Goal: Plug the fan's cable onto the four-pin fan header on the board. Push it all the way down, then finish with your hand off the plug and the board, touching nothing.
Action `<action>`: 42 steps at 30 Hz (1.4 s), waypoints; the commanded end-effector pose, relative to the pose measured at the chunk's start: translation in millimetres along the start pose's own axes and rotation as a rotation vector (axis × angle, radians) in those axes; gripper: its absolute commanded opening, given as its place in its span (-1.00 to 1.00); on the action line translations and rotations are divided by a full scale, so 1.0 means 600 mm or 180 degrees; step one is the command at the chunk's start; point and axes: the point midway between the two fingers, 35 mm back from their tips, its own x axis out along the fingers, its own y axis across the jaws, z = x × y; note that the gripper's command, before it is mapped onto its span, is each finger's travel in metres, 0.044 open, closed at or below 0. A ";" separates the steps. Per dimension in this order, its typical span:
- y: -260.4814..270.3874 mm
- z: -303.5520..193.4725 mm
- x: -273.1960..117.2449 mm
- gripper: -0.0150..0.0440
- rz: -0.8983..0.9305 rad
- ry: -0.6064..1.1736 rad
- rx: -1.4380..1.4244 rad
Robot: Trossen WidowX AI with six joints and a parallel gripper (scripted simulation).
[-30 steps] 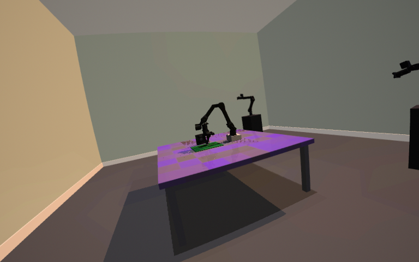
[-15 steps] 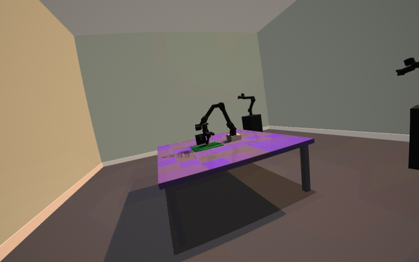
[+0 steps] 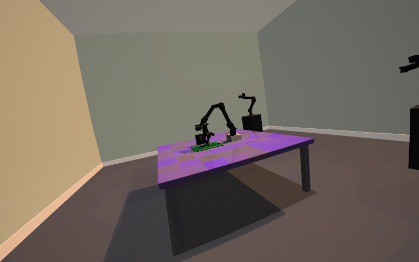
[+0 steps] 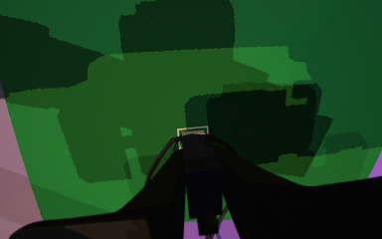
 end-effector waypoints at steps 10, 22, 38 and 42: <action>0.000 0.000 0.000 0.39 0.0000 0.0000 0.0000; -0.001 0.000 -0.092 0.39 0.0015 -0.0003 -0.0006; -0.029 0.200 -0.093 0.39 0.0010 -0.0033 -0.0007; -0.029 0.200 -0.093 0.39 0.0010 -0.0033 -0.0007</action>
